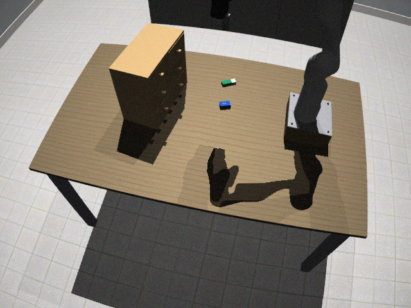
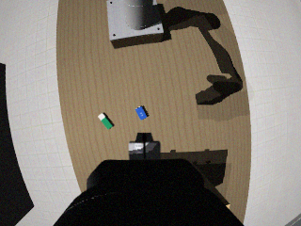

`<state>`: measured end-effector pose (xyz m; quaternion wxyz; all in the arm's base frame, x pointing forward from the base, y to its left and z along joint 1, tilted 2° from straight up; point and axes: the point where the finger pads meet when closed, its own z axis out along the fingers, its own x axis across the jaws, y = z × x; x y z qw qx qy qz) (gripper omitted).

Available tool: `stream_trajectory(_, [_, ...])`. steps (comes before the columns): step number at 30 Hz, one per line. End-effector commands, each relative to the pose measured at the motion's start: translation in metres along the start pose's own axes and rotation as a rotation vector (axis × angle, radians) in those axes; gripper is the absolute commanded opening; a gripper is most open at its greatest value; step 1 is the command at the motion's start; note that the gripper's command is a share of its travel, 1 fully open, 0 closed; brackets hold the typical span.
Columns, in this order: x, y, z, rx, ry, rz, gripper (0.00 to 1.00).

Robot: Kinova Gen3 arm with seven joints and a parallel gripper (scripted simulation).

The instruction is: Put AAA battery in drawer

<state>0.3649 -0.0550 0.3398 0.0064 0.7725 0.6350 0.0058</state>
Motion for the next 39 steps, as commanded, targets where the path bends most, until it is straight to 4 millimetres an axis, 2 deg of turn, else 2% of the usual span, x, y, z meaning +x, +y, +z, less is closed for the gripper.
stream_trajectory(1, [-0.0024, 0.0003, -0.0012, 0.013, -0.008, 0.007, 0.00])
stream_trajectory(39, [-0.0016, -0.0015, -0.0055, 0.051, -0.006, 0.007, 0.00])
